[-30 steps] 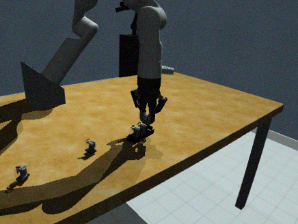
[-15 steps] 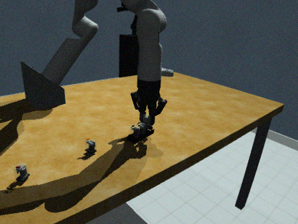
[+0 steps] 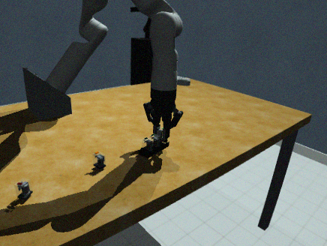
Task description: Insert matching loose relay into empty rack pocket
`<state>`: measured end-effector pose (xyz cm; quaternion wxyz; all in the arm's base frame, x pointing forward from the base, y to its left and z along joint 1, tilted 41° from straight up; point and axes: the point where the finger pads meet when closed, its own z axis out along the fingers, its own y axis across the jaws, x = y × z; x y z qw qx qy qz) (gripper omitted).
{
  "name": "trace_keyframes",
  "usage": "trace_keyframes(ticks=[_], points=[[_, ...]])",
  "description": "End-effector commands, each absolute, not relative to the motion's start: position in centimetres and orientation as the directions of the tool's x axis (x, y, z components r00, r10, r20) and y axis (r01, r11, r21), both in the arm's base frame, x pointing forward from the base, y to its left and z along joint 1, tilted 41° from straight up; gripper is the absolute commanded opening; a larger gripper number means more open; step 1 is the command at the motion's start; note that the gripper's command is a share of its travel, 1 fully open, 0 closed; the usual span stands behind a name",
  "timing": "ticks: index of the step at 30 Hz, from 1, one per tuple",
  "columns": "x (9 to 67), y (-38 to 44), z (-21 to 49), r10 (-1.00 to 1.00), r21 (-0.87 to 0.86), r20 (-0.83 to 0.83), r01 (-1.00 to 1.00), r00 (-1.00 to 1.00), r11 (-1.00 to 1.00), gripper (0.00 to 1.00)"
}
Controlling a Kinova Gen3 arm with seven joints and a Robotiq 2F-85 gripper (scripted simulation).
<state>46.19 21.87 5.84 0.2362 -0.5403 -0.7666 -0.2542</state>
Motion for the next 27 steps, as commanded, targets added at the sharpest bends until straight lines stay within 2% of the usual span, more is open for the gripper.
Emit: trace_keyframes(ticks=[1, 27], points=[[46.24, 21.85, 5.87, 0.709, 0.136, 0.636, 0.949, -0.305, 0.286, 0.0], [46.24, 21.85, 5.87, 0.709, 0.136, 0.636, 0.949, -0.305, 0.286, 0.0]])
